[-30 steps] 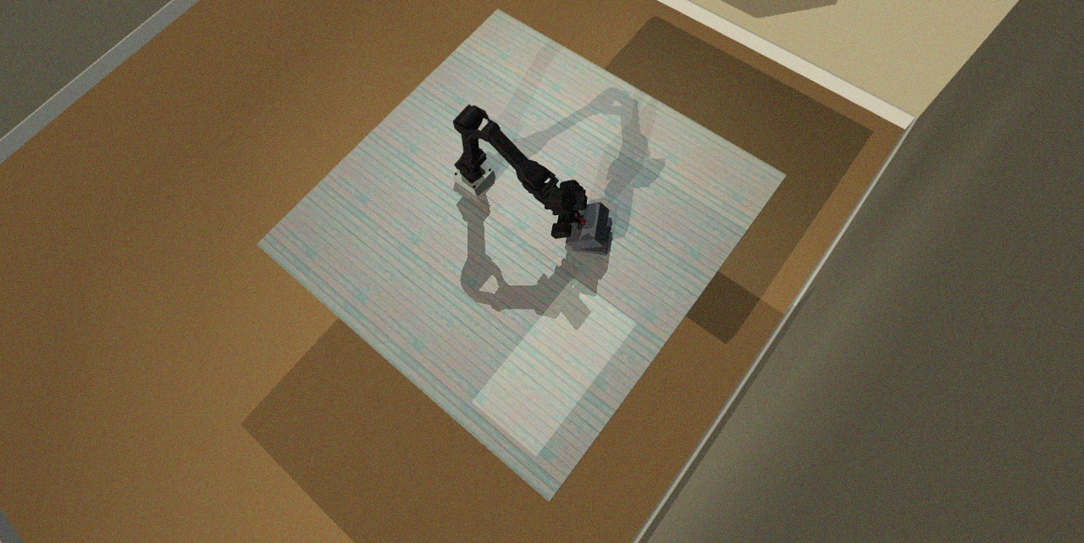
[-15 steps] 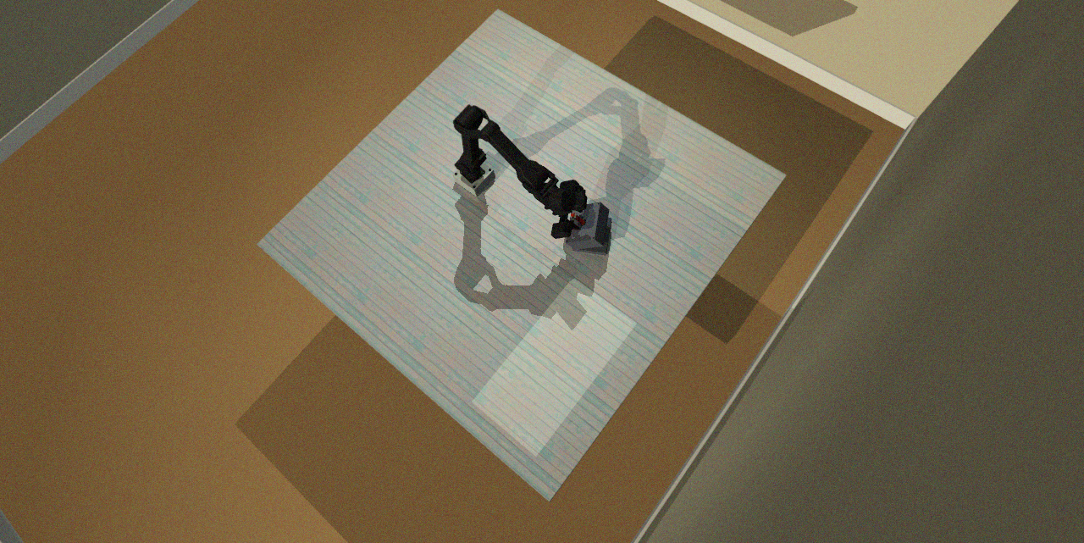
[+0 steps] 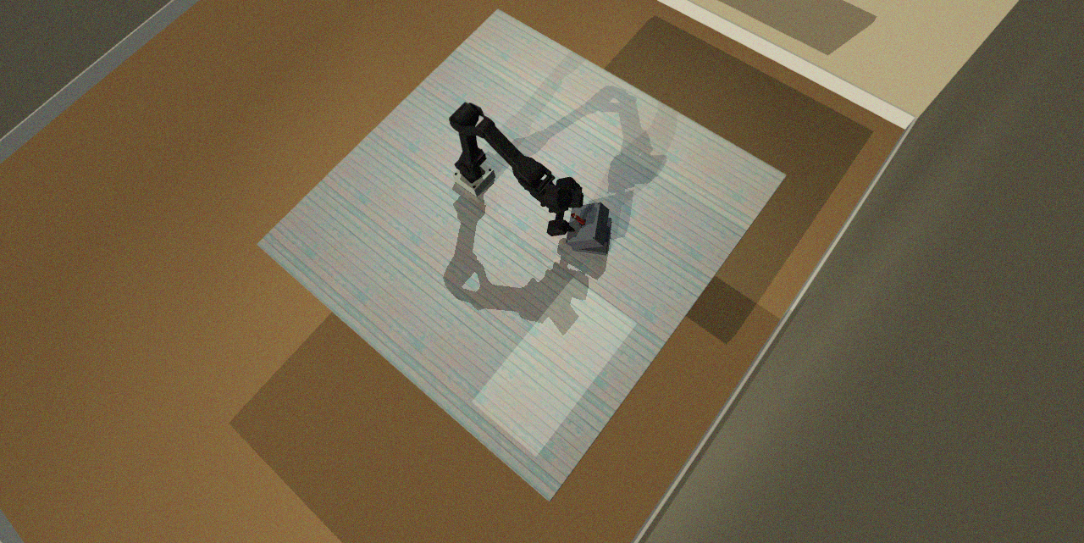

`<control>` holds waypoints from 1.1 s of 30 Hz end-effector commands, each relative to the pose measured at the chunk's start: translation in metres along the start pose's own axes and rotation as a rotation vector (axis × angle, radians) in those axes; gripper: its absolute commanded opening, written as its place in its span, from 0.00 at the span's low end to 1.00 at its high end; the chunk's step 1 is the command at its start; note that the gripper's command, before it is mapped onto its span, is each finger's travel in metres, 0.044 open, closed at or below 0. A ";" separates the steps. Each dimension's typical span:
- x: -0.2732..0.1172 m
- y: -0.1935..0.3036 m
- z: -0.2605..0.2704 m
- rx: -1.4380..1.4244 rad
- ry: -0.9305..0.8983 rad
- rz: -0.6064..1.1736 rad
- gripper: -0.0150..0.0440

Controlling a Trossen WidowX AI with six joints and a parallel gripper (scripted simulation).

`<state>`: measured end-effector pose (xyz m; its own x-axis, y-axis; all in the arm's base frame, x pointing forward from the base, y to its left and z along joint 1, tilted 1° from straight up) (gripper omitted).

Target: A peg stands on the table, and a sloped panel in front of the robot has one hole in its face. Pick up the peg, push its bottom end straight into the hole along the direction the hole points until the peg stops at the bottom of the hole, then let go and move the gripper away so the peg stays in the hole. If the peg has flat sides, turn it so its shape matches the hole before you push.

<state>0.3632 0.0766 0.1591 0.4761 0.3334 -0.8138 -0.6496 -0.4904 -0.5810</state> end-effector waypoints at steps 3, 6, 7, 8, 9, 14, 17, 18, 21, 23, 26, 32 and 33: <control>-0.014 -0.002 -0.001 -0.002 0.001 -0.006 1.00; -0.020 -0.002 -0.002 -0.002 0.001 -0.005 1.00; -0.022 -0.002 -0.002 -0.002 0.001 -0.005 1.00; -0.023 -0.002 -0.002 -0.002 0.001 -0.005 1.00; -0.025 -0.002 -0.002 -0.002 0.001 -0.005 1.00; -0.036 -0.002 -0.002 -0.001 0.002 -0.004 1.00; -0.042 -0.002 -0.002 -0.001 0.003 -0.003 1.00; -0.044 -0.002 -0.002 -0.001 0.003 -0.003 1.00; -0.050 -0.002 -0.002 0.000 0.003 -0.003 1.00; -0.054 -0.001 -0.002 0.000 0.003 -0.002 1.00; -0.060 -0.001 -0.002 0.000 0.004 -0.002 1.00; -0.071 0.001 -0.002 0.001 0.005 -0.001 1.00; -0.072 0.001 -0.001 0.001 0.005 -0.001 1.00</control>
<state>0.3318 0.0531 0.2111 0.4752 0.3274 -0.8167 -0.6542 -0.4892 -0.5768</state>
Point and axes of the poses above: the point midway between the two fingers, 35 mm back from their tips, its own x axis out along the fingers, its own z axis across the jaws, y = z × x, the point moved 5 cm from there along -x, back along the fingers
